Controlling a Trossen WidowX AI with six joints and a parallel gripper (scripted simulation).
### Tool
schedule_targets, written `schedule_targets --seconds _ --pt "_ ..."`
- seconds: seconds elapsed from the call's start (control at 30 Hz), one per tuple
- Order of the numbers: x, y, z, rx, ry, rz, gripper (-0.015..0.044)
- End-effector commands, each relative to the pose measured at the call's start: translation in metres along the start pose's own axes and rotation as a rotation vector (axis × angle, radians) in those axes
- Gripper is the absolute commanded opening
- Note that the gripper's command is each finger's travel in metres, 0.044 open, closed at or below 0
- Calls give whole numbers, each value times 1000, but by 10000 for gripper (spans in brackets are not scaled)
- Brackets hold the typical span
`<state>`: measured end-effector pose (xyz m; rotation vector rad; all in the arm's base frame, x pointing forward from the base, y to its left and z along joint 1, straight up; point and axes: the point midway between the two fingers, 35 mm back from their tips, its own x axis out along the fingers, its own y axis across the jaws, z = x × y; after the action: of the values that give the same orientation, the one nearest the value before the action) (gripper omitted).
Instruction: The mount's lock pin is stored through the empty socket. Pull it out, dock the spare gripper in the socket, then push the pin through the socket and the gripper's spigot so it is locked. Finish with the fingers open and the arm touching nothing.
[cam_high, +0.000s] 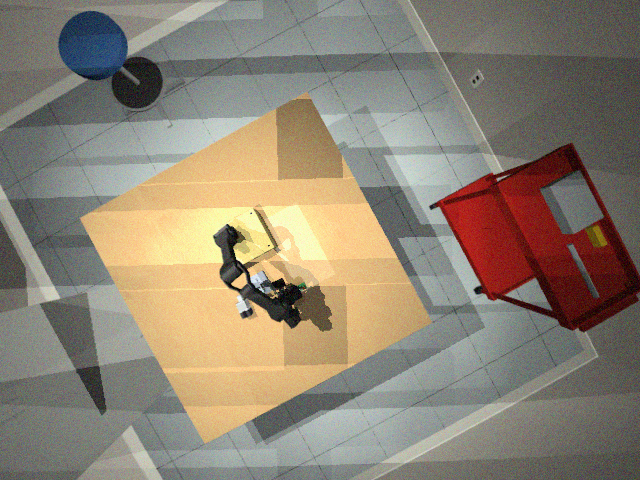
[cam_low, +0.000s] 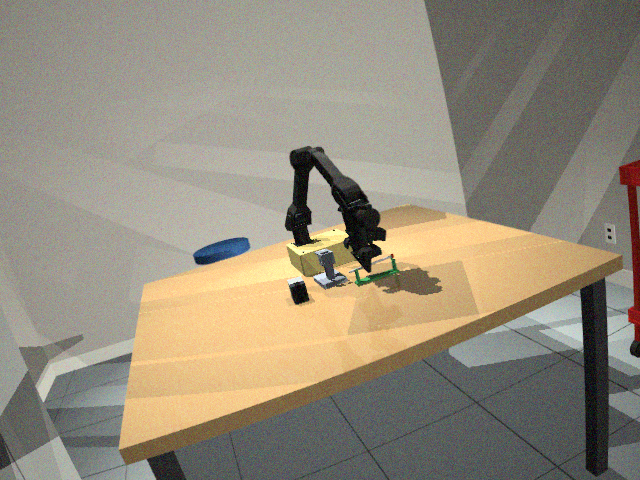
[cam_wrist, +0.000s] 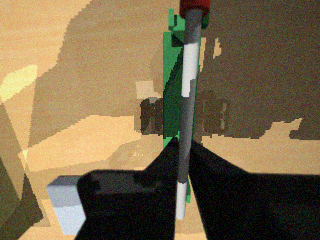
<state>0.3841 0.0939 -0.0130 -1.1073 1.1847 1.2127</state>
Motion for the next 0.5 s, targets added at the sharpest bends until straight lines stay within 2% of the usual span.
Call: schedule_targets --seconds 0.0,0.47 --pt "6 0 -1 -3 0 1 0" --pt "8 1 -1 -6 0 -1 0"
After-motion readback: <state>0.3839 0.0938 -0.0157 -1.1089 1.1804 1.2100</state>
